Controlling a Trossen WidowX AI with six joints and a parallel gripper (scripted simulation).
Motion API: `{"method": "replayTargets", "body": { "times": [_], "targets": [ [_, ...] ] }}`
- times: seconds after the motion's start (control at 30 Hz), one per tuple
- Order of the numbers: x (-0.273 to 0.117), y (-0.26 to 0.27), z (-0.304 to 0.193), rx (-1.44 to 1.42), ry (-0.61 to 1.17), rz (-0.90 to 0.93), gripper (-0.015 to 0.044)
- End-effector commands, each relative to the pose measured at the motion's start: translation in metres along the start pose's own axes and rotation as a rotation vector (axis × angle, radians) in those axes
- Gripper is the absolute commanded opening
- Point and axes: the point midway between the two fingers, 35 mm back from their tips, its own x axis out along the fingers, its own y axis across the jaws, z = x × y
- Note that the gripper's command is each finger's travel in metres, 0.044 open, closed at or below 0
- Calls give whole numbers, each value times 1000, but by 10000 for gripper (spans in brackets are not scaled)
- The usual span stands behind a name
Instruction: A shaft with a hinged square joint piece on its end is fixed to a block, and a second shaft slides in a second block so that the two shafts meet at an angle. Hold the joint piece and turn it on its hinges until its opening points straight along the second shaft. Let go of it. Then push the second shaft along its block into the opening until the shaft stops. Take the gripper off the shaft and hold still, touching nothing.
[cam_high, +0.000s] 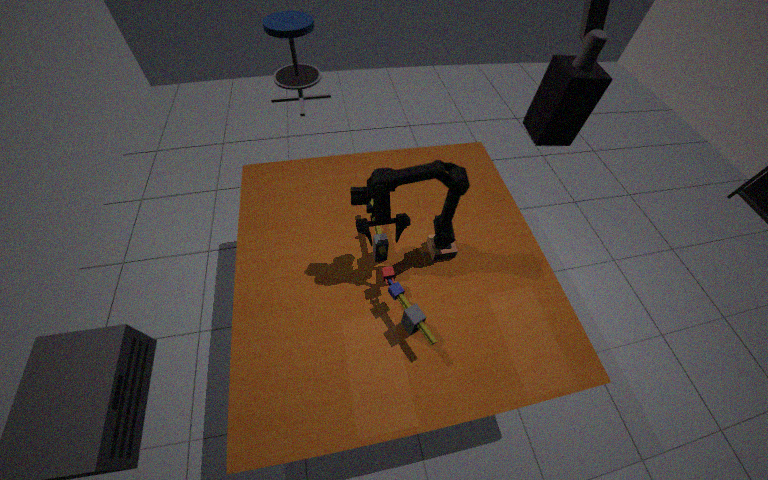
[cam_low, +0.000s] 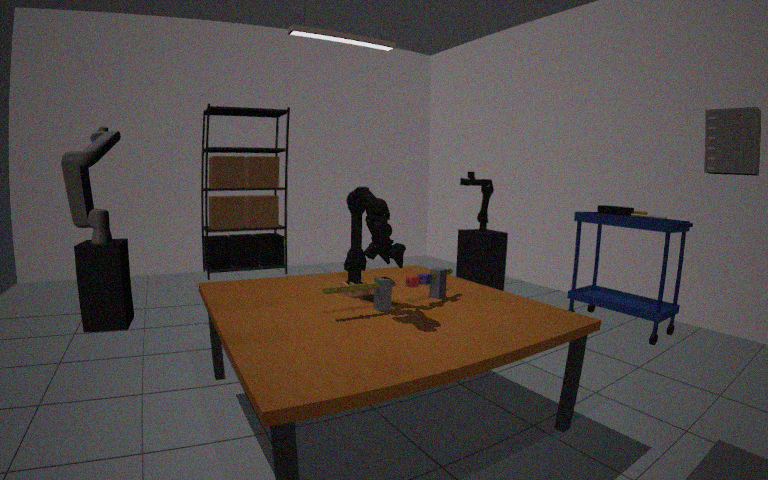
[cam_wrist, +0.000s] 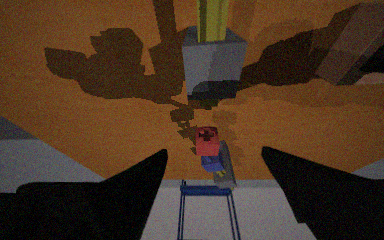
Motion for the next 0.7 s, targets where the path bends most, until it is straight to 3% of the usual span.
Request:
{"method": "replayTargets", "body": {
  "times": [0.0,0.67],
  "targets": [
    [0,0,1,5,3,2,440],
    [-41,18,79,-619,-221,-13,440]
  ]
}}
